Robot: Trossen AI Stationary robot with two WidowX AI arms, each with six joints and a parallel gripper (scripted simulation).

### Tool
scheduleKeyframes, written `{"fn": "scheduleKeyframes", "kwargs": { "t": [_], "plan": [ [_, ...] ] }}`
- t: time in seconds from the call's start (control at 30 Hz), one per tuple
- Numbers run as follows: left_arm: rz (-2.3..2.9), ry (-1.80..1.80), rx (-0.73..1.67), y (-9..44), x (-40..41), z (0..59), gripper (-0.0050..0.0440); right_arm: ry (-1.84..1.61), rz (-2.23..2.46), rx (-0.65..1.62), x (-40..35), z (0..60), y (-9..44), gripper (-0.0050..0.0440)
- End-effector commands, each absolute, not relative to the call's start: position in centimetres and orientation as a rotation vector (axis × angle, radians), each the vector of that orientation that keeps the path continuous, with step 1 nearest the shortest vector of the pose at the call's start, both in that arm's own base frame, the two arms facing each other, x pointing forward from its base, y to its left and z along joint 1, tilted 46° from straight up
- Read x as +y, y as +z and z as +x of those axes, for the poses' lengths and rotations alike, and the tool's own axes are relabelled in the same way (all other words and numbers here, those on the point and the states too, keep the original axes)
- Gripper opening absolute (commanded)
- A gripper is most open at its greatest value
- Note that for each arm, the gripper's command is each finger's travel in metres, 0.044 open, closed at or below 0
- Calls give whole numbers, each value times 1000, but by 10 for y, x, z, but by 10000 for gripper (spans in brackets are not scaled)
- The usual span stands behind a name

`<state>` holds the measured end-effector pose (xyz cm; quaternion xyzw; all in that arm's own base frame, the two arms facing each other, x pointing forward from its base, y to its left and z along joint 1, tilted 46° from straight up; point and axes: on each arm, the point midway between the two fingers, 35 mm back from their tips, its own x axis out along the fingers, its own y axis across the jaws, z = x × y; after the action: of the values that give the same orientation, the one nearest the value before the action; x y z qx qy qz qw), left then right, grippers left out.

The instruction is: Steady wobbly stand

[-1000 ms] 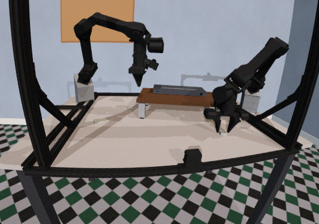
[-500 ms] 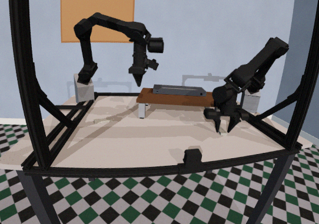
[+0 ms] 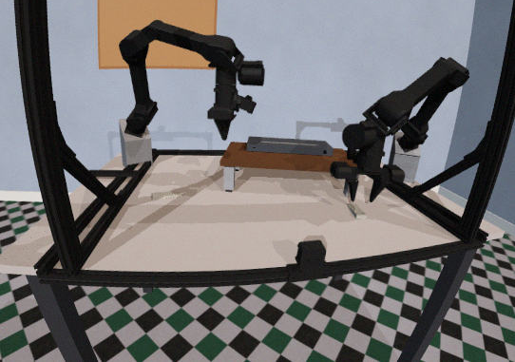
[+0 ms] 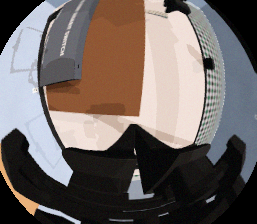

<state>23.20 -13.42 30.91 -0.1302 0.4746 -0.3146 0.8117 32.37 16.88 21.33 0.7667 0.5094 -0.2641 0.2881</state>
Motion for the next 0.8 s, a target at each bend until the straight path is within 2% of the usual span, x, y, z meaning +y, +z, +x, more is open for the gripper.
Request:
{"fn": "scheduleKeyframes", "kwargs": {
  "t": [0.0,0.37,0.73,0.77],
  "plan": [
    [-278,-672,1014,309,-134,232,0,-687,2047,1362,159,318,229,241],
    [-278,-672,1014,309,-134,232,0,-687,2047,1362,159,318,229,241],
    [-113,-627,318,448,-130,303,0,-694,2047,1362,160,319,227,241],
    [-113,-627,318,448,-130,303,0,-694,2047,1362,160,319,227,241]
  ]
}}
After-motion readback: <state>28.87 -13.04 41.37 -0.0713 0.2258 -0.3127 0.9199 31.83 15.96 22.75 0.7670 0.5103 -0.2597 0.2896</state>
